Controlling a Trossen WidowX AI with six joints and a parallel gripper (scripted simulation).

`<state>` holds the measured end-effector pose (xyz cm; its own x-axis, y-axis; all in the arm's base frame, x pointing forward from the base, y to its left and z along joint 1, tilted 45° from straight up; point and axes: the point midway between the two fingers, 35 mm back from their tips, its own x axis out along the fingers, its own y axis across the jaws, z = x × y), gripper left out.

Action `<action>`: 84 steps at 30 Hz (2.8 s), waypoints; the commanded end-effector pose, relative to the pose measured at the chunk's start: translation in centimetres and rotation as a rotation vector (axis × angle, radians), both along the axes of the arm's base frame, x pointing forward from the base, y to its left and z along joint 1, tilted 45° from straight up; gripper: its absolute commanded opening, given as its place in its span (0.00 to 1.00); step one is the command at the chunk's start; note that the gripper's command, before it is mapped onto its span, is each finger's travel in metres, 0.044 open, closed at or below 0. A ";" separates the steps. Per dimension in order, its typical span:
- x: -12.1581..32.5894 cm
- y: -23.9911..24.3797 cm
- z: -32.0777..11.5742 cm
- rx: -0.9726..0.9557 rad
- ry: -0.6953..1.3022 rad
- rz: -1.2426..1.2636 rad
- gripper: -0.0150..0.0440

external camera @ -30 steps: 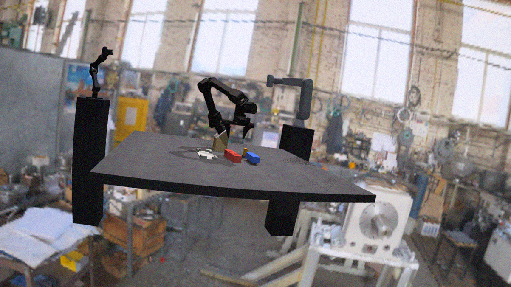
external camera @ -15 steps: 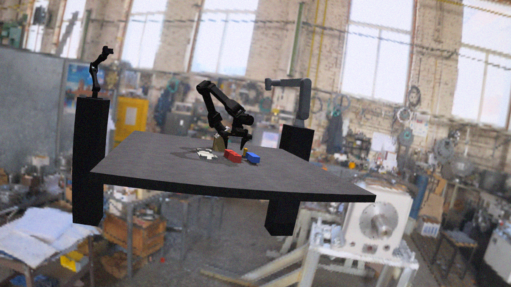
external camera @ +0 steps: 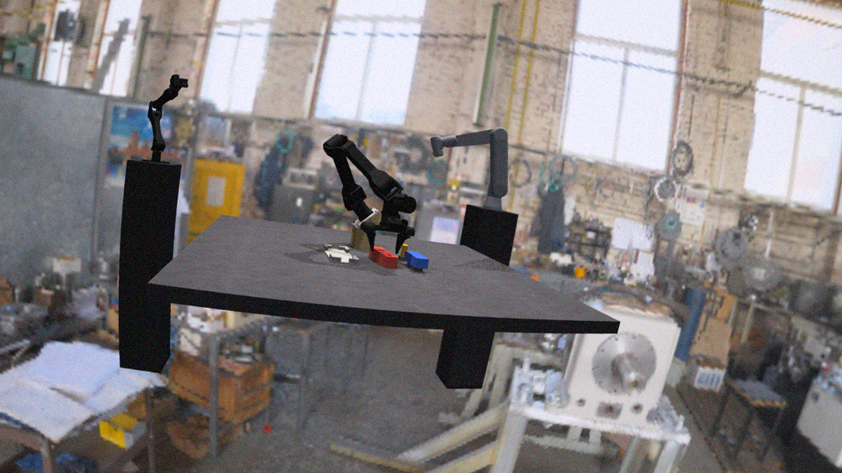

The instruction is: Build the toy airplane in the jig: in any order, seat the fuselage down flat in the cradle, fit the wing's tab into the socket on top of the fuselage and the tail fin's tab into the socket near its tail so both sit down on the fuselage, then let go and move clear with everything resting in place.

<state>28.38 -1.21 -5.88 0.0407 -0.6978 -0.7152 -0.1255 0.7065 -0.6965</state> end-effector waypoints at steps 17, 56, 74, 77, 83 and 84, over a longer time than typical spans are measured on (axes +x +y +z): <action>-0.3 -2.3 -2.0 -0.011 0.011 0.001 1.00; 0.3 2.5 2.0 0.002 0.011 0.004 0.25; -0.4 6.3 6.2 -0.002 0.012 0.002 0.25; -0.6 6.9 7.0 -0.004 0.012 0.001 0.25; -0.4 6.3 7.4 0.000 0.010 -0.001 0.25; -0.4 6.0 7.5 0.002 0.009 -0.002 0.25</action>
